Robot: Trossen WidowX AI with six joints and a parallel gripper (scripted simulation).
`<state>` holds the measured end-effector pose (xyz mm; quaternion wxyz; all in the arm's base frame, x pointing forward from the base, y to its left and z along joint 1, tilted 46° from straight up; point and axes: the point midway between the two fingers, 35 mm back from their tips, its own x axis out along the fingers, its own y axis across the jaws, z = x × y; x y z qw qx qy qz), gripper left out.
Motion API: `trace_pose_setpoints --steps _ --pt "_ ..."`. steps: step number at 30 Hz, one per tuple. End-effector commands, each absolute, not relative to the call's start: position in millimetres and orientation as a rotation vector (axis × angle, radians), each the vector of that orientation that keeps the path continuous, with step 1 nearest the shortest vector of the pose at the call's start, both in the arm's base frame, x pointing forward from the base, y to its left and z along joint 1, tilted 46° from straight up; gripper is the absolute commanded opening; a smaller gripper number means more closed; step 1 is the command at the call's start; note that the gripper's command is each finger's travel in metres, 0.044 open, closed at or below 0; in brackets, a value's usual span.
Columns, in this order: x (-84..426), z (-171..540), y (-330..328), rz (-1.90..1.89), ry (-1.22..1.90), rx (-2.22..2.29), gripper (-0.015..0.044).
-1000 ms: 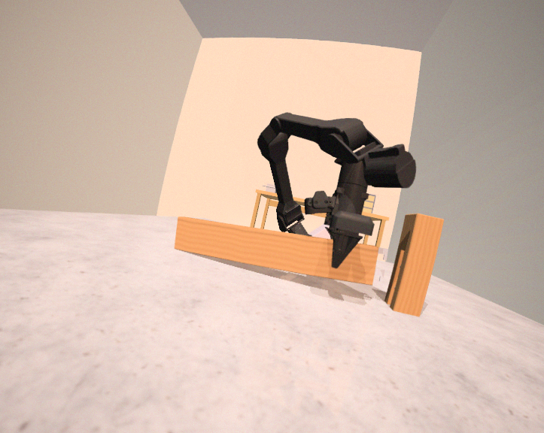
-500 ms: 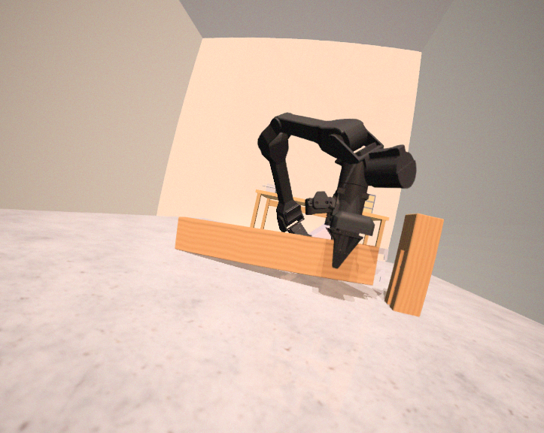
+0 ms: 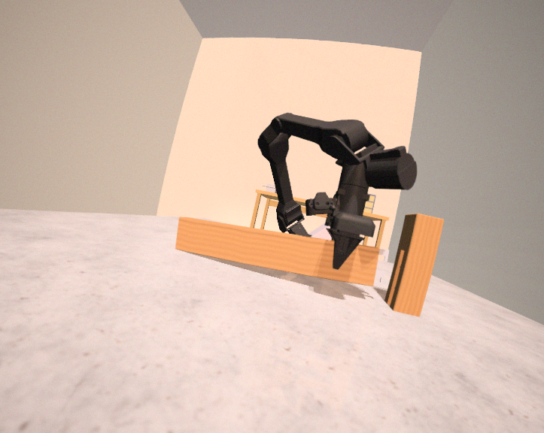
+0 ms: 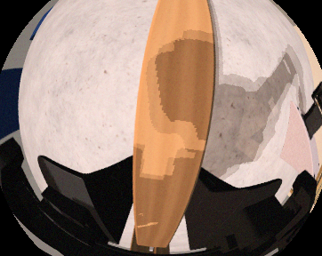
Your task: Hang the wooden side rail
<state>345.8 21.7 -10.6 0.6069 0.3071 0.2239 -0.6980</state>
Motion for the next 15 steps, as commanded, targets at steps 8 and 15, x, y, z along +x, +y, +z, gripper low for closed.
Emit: trace_pose_setpoints --steps 8,15 --pt "347.4 -10.9 26.5 -1.607 0.518 0.718 0.0" --pt "348.0 -10.8 27.3 -1.607 0.518 0.718 0.0"
